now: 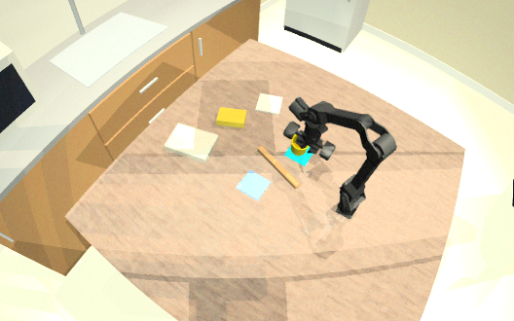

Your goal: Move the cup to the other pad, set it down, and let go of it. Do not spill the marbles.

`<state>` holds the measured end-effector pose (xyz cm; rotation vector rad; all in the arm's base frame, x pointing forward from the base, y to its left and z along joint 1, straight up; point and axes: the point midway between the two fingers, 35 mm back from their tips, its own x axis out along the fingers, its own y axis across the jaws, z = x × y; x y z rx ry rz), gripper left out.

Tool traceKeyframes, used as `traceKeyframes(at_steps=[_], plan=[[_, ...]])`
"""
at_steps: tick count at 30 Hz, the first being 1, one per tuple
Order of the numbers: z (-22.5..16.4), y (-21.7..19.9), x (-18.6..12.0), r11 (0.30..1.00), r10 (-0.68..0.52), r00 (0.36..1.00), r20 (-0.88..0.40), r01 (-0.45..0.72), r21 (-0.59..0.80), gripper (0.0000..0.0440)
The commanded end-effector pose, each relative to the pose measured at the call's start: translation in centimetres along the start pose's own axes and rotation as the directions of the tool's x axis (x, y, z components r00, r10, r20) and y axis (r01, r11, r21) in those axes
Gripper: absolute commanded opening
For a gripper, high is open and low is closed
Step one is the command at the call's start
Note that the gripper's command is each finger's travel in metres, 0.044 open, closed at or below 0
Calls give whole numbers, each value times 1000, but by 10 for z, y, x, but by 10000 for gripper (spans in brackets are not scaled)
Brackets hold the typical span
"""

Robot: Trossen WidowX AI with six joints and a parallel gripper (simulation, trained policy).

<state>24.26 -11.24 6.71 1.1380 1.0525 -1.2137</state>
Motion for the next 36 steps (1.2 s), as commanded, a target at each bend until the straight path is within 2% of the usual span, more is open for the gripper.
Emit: traceKeyframes(at_steps=[1,4,17,32,36], plan=[[4,-4,3,1000,19,1000,14,-19,24,118],[8,0,-1,998,55,998,22,-56,40,184],[10,-2,-19,987,146,989,17,-146,66,216],[19,-10,-54,966,231,972,41,-234,110,291],[24,-11,-68,957,260,964,61,-266,119,330]])
